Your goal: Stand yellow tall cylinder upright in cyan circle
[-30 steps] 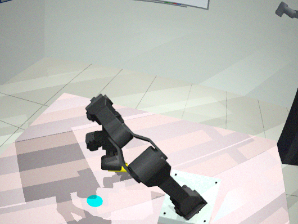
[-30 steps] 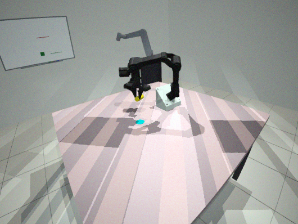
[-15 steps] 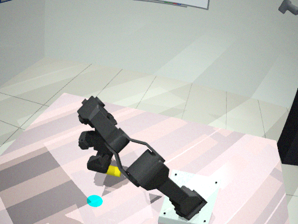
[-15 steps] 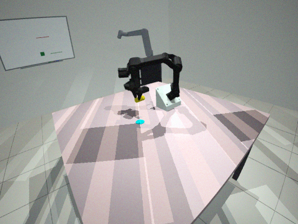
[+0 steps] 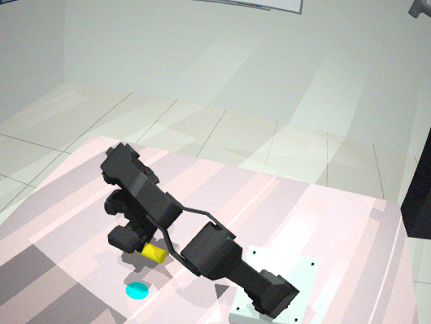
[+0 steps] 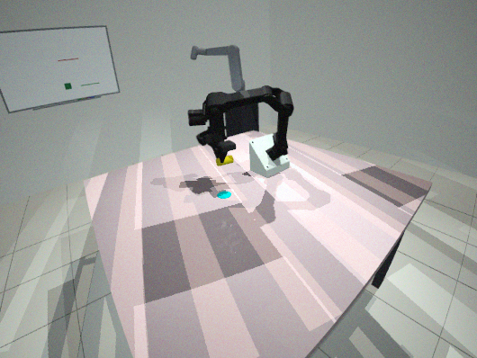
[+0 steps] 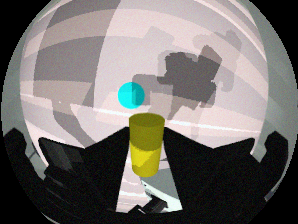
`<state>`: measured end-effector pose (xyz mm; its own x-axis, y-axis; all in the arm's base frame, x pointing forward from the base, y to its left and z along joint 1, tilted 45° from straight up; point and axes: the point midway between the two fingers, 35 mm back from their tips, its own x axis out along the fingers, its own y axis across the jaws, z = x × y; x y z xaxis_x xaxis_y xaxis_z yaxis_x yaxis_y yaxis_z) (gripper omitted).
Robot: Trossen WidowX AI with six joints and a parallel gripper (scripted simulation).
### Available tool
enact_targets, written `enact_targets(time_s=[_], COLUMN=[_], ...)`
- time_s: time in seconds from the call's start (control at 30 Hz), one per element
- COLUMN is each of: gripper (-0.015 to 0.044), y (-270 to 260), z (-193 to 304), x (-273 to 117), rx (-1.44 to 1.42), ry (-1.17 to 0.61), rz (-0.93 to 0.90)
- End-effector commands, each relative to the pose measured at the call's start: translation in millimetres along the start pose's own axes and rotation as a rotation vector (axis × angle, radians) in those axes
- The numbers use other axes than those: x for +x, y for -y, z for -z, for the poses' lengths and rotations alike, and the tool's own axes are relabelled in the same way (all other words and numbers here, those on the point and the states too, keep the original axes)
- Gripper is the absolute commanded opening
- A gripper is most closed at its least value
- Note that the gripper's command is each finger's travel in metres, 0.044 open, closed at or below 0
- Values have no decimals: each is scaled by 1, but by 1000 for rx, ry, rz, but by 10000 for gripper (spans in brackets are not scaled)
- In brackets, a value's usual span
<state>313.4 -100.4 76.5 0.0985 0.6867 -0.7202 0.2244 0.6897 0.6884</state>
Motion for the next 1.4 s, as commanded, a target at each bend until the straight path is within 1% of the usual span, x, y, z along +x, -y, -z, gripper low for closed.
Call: enact_targets(time_s=[0.0, 0.4, 1.37], gripper=[105, 105, 105], y=[-8, -28, -16], z=[-3, -9, -10], x=[-1, -2, 16], rx=[53, 242, 212], ry=[4, 1, 78], rz=[-3, -9, 126])
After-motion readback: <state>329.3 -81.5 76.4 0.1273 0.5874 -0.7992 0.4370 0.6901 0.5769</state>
